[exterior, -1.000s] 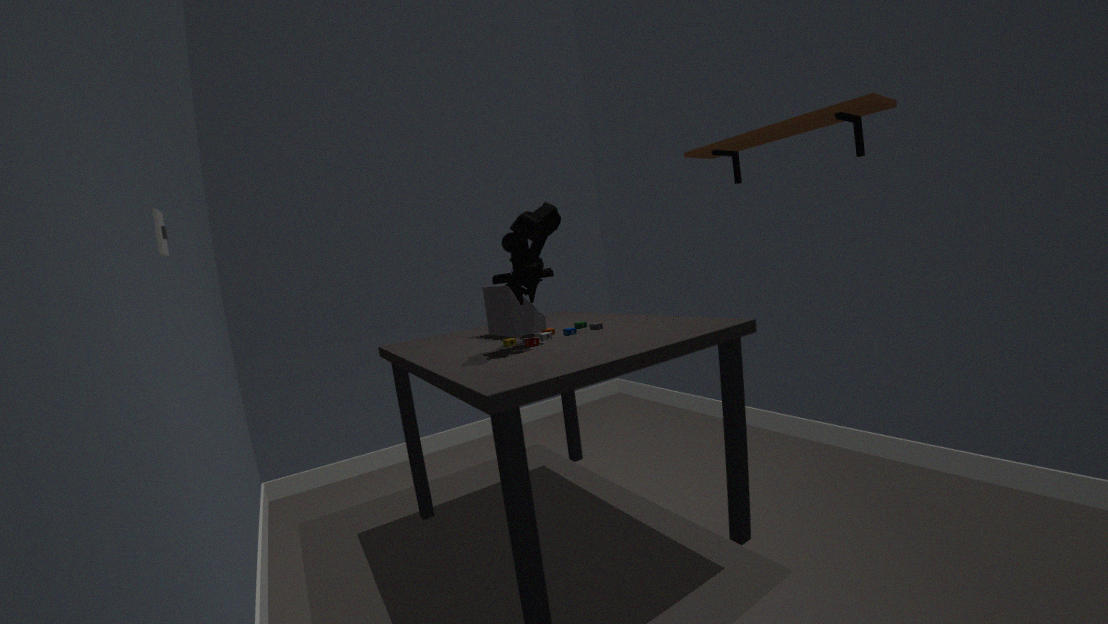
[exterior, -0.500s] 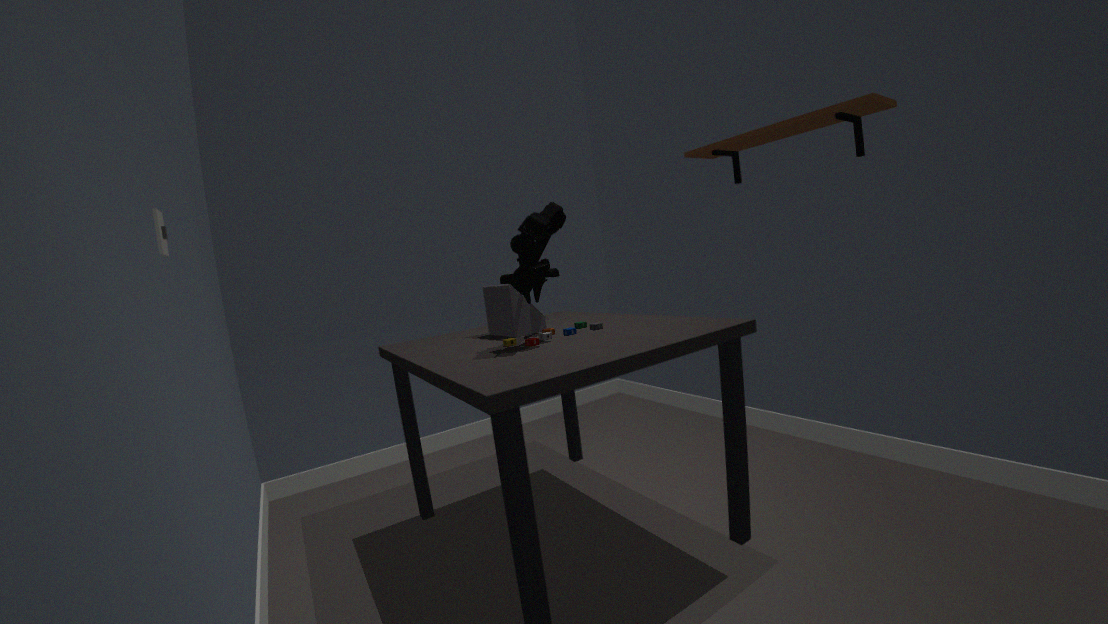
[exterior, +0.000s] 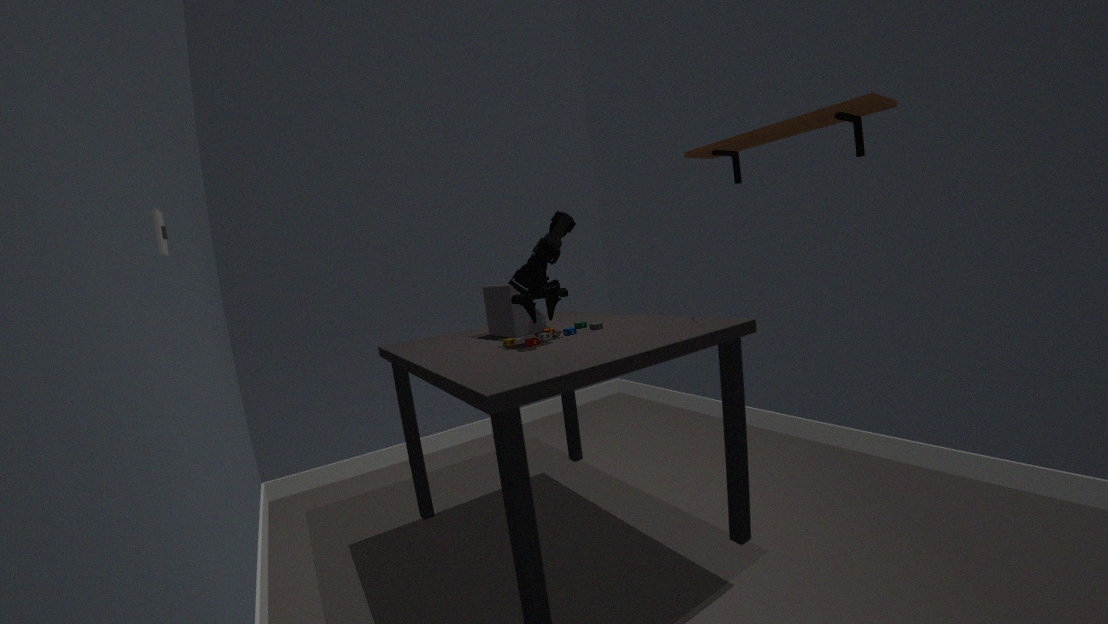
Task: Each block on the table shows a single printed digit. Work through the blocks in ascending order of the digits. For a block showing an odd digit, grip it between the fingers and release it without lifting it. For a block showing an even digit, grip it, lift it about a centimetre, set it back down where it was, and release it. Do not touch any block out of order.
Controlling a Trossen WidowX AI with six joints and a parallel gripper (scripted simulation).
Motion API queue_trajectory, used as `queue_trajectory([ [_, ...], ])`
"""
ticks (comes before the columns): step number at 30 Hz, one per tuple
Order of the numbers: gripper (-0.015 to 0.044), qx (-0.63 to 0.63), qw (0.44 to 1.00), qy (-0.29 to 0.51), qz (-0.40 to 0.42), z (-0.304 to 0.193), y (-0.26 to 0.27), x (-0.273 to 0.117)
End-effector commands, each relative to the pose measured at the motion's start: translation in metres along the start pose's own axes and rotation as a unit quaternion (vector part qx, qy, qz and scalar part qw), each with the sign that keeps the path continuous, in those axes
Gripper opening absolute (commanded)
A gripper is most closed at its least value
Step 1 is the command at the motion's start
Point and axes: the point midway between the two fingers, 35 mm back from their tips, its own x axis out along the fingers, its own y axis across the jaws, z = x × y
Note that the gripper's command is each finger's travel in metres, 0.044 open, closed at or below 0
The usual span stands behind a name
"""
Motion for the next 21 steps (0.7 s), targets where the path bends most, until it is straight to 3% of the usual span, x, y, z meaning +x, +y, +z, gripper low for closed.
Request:
queue_trajectory([
  [1, 0.0383, 0.005, 1.0, -0.005, 0.003, -0.001, 0.001, 0.014],
  [21, 0.04, 0.005, 1.0, -0.005, 0.004, -0.001, 0.001, 0.043],
])
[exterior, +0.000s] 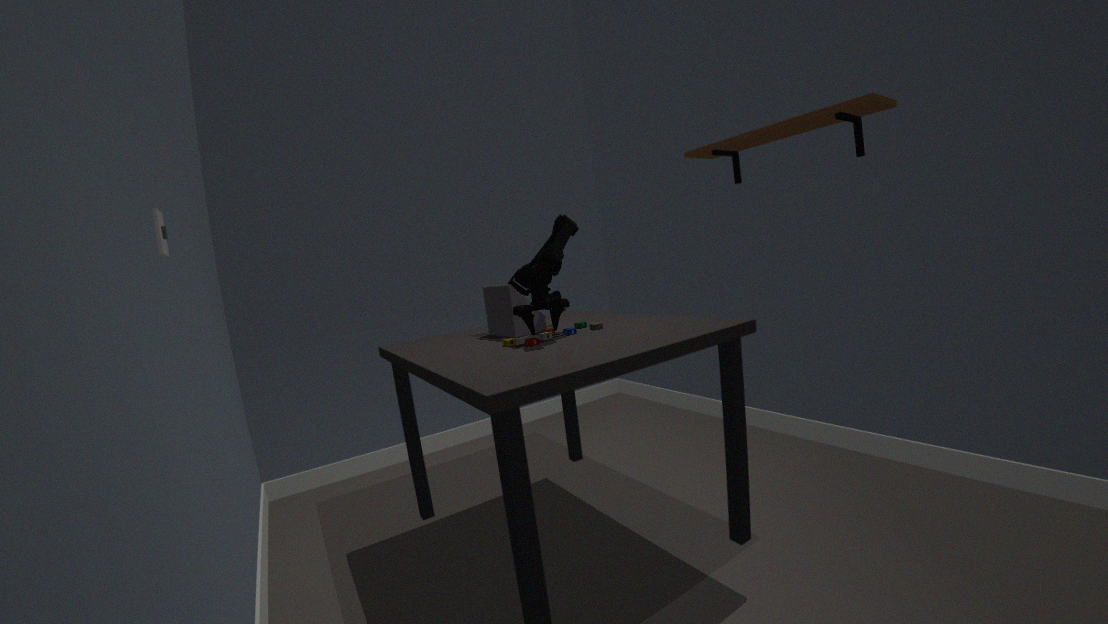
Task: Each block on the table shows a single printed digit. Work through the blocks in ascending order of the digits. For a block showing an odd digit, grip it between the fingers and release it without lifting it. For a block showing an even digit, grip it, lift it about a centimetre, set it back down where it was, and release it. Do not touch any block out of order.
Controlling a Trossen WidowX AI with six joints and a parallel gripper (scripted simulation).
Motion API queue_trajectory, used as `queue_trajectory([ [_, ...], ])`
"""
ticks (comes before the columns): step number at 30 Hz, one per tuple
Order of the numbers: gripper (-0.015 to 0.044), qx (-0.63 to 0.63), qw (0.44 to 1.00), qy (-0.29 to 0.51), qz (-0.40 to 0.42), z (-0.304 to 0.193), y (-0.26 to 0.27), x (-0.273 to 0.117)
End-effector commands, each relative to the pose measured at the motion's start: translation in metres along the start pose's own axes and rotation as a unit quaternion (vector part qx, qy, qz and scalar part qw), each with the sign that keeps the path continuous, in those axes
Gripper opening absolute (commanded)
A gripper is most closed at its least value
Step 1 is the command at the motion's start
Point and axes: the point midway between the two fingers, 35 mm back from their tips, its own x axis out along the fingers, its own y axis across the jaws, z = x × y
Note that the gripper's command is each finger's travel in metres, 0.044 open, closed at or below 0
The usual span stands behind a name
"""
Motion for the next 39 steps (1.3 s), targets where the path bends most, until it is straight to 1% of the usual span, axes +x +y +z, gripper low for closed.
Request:
queue_trajectory([
  [1, 0.04, 0.004, 1.0, 0.0, 0.003, -0.0009, 0.0009, 0.0073],
  [6, 0.04, 0.004, 1.0, 0.0, 0.004, -0.0012, 0.0011, 0.0127],
  [16, 0.0138, 0.004, 1.0, 0.0, 0.004, -0.0012, 0.0011, 0.0127],
  [17, 0.012, 0.004, 1.0, 0.0, 0.004, -0.0012, 0.0011, 0.0127],
  [33, 0.012, 0.004, 1.0, 0.0, 0.004, -0.0012, 0.0011, 0.0125],
  [39, 0.012, 0.004, 1.0, 0.0, 0.003, -0.0011, 0.0009, 0.0044],
])
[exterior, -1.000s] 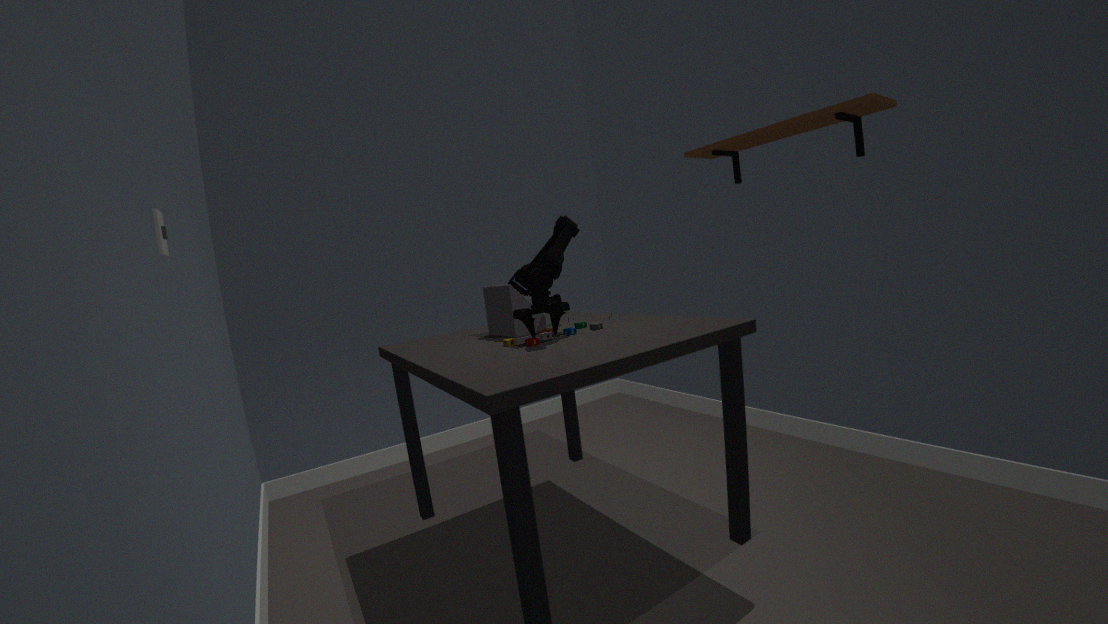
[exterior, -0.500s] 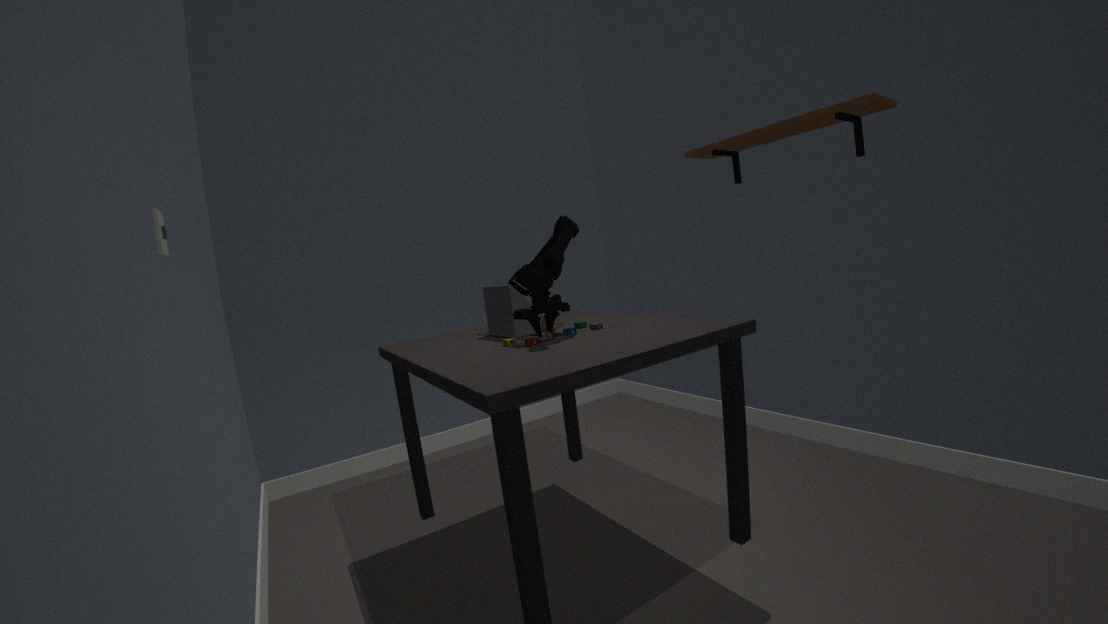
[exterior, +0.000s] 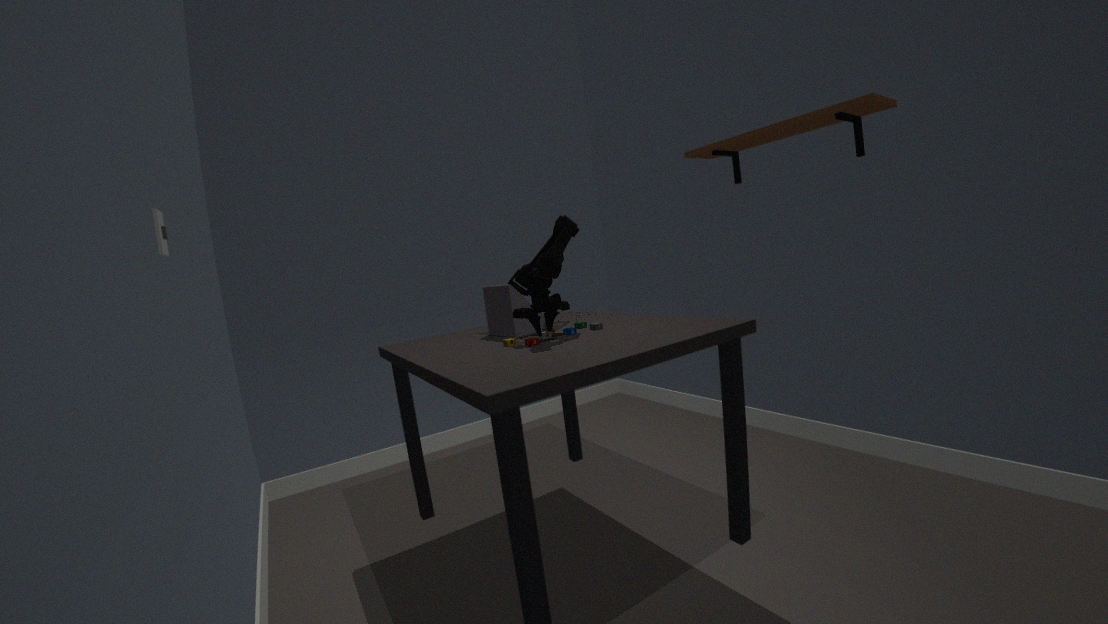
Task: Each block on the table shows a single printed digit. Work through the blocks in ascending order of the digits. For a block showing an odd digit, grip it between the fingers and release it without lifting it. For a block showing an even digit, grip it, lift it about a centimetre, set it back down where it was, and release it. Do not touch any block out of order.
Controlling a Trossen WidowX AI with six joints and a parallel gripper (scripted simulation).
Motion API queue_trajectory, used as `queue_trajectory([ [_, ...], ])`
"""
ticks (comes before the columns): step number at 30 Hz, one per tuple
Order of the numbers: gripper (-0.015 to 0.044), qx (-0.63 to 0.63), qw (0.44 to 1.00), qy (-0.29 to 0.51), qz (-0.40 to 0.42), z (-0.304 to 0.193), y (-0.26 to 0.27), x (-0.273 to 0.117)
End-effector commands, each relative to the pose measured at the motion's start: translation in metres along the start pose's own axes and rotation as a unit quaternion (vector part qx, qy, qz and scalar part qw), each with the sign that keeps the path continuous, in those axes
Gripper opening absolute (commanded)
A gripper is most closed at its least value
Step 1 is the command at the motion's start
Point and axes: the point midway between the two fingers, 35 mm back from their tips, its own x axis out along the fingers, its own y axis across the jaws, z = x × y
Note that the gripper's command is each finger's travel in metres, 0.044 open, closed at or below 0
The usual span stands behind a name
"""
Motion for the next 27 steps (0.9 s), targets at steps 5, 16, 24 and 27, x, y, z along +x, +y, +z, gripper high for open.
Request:
queue_trajectory([
  [5, 0.012, -0.003, 1.0, -0.001, 0.001, 0.001, 0.0, -0.011],
  [16, 0.012, -0.003, 1.0, -0.001, 0.001, 0.001, 0.0, -0.011],
  [24, 0.012, -0.003, 1.0, -0.001, 0.001, 0.001, 0.0, -0.004],
  [27, 0.012, -0.003, 1.0, -0.001, 0.001, 0.001, 0.001, 0.0],
])
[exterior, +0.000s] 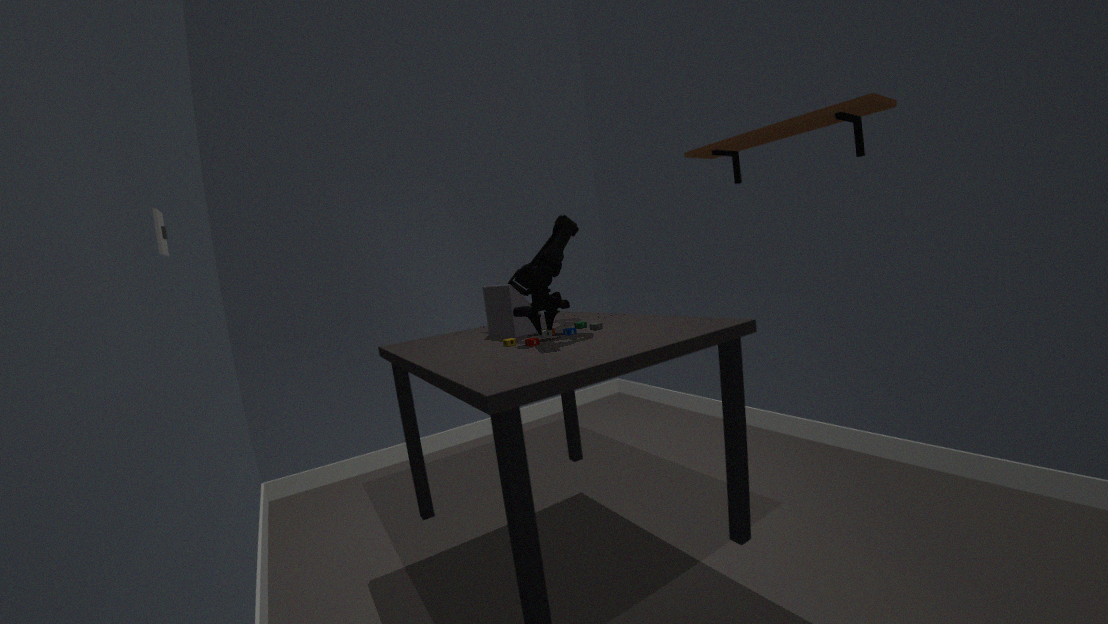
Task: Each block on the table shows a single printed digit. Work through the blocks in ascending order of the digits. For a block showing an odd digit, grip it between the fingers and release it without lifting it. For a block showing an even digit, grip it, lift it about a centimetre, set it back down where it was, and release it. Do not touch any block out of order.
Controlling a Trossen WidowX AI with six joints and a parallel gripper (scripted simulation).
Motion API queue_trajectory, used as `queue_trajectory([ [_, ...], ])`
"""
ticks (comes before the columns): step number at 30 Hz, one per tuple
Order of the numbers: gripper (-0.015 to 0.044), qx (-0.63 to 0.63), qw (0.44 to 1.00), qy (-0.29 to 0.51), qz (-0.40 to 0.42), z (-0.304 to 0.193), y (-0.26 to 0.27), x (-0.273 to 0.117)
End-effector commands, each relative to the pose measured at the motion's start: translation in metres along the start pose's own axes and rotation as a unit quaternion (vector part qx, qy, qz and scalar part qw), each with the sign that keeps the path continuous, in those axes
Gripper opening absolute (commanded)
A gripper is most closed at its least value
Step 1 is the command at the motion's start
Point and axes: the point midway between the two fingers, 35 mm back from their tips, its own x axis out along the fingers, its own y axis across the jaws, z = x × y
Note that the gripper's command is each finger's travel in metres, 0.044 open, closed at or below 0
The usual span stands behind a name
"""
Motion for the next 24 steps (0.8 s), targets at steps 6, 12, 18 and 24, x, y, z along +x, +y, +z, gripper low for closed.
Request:
queue_trajectory([
  [6, 0.012, 0.004, 1.0, 0.002, 0.001, -0.0011, 0.0001, 0.0089],
  [12, 0.012, 0.004, 1.0, 0.002, 0.001, -0.0011, 0.0001, 0.0089],
  [18, 0.0251, 0.004, 1.0, 0.002, 0.001, -0.0011, 0.0001, 0.0089],
  [24, 0.04, 0.004, 1.0, 0.002, 0.001, -0.0011, 0.0001, 0.0089],
])
